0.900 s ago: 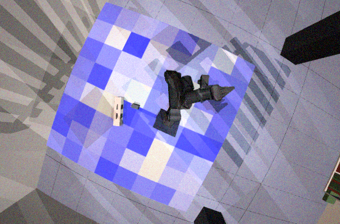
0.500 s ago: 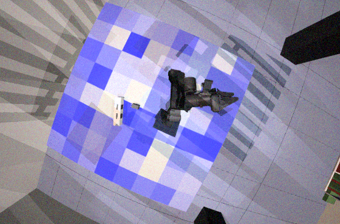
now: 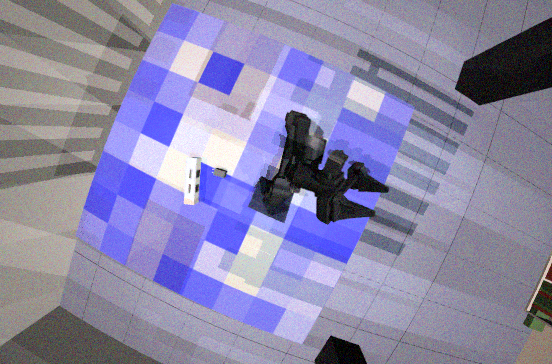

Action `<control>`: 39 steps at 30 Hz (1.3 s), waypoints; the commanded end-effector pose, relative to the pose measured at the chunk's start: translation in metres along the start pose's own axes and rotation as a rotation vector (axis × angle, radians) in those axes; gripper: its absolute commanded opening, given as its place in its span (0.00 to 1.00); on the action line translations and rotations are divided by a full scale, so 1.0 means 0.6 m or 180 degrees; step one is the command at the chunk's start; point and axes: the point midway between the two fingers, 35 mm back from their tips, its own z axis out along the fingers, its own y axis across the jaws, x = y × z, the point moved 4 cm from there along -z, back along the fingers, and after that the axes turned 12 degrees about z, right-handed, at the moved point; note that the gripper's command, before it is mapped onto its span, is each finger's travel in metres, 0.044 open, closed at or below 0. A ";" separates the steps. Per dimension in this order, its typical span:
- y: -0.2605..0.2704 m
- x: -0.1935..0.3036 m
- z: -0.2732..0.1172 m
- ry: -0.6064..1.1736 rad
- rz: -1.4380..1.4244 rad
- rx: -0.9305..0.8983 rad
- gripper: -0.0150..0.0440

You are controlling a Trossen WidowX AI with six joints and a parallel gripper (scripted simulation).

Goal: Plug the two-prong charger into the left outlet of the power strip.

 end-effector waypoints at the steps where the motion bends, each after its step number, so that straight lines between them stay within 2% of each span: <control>1: -0.054 0.007 0.003 0.0068 0.0153 0.0467 1.00; 17: -0.234 0.030 -0.053 0.0238 0.0559 0.2135 1.00; 33: -0.360 0.043 -0.177 0.0245 0.0979 0.3674 1.00; 39: -0.374 0.054 -0.220 0.0346 0.1100 0.3885 1.00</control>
